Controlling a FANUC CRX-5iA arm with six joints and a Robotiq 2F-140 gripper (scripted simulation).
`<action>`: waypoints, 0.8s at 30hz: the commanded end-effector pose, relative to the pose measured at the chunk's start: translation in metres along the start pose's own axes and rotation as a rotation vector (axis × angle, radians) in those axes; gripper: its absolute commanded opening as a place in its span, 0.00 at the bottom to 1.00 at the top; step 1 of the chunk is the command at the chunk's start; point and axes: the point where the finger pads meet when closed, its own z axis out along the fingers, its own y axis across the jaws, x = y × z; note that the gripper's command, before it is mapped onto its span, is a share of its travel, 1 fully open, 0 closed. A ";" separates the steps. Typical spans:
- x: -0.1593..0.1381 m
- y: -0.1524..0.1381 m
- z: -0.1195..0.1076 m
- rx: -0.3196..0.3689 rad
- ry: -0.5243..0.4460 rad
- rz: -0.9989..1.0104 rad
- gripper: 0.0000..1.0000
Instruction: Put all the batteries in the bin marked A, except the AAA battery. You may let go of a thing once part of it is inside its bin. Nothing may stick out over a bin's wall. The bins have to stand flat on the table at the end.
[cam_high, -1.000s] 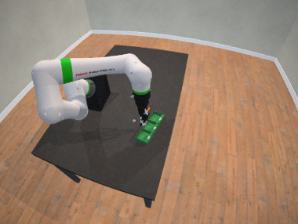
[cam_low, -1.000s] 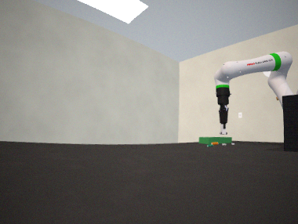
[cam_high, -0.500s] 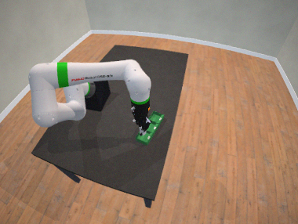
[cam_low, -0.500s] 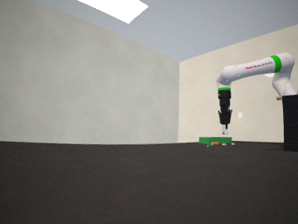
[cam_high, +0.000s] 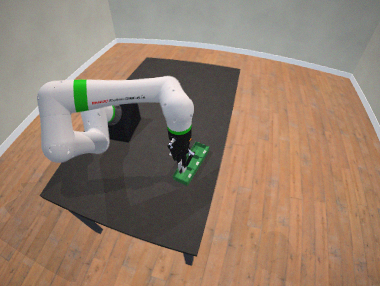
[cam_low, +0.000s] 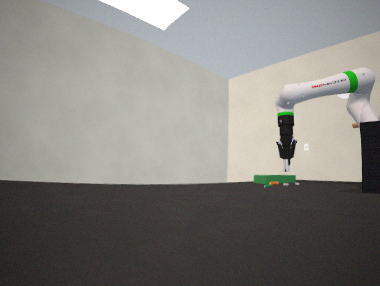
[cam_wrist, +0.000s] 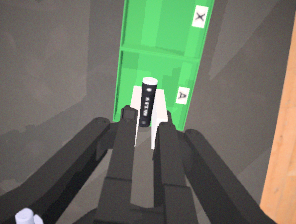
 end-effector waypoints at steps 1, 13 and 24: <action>0.001 0.000 0.000 0.000 0.000 -0.001 0.05; 0.001 0.000 0.006 0.000 0.000 -0.001 0.05; 0.001 0.000 0.024 0.000 0.000 -0.001 0.05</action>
